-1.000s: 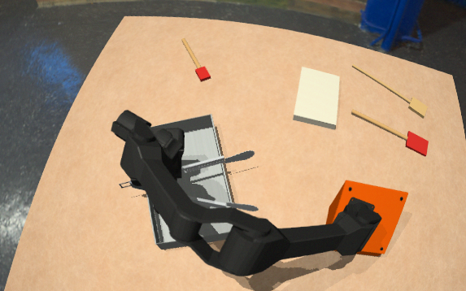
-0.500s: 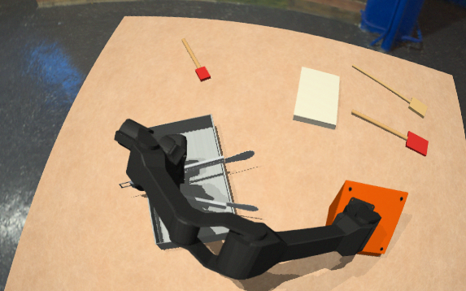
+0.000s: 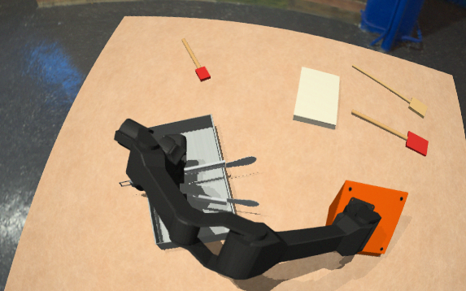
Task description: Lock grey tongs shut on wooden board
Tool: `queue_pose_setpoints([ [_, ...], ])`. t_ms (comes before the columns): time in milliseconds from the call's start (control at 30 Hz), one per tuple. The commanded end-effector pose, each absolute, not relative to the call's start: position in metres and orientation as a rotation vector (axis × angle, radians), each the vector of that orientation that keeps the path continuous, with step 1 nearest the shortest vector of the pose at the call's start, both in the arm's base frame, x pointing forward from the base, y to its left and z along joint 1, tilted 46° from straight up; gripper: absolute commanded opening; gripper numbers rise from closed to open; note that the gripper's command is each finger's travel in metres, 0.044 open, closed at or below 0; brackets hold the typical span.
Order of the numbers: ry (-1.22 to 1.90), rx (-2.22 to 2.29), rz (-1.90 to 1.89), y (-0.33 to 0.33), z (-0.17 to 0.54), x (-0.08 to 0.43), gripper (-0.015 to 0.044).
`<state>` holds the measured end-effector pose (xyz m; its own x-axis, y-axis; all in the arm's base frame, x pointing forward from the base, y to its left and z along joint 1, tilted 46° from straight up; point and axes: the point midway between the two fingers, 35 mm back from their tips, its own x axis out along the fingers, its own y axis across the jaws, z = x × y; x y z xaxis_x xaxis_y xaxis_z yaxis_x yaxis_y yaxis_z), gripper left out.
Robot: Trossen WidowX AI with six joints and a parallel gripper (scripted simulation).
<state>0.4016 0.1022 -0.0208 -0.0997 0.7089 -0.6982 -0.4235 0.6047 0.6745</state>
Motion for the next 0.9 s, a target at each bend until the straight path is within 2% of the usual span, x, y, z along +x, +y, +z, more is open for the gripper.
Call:
queue_pose_setpoints([
  [0,1.369,0.266,0.969,0.1018,-0.0206,0.4018,0.0268],
  [867,1.369,0.266,0.969,0.1018,-0.0206,0.4018,0.0095],
])
